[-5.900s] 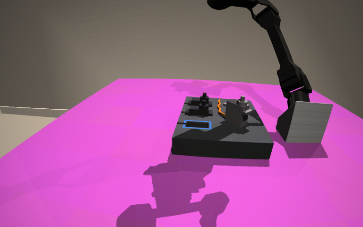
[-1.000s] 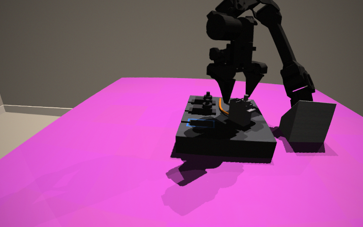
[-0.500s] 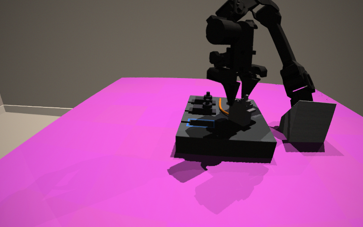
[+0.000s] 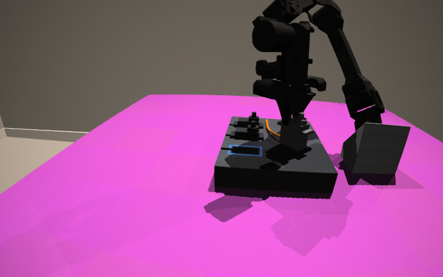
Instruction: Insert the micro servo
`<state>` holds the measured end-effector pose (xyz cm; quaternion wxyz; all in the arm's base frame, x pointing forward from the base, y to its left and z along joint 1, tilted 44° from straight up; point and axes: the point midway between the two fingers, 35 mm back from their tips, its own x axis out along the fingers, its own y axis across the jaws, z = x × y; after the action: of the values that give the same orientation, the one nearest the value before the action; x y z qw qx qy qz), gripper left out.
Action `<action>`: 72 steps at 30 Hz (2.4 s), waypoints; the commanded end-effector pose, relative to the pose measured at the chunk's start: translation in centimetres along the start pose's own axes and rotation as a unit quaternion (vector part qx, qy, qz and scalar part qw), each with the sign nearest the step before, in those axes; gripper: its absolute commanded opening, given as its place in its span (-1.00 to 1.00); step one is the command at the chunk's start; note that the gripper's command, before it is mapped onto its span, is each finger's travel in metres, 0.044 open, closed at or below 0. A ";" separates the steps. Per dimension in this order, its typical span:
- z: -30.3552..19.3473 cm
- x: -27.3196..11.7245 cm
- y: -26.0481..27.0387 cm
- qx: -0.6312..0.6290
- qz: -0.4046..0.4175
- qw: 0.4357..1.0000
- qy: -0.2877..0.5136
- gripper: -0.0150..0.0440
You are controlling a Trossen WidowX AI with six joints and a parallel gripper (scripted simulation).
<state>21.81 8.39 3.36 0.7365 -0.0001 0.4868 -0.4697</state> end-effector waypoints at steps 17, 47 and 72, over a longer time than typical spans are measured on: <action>-0.6 -2.4 0.5 0.001 0.007 1.000 0.001 -0.49; -2.9 -2.4 2.8 -0.237 0.008 0.971 -0.001 -0.49; -0.8 -2.5 5.0 -0.387 0.008 0.922 -0.003 -0.49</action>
<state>23.19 12.92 2.16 0.6801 -0.2820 0.6322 -0.2415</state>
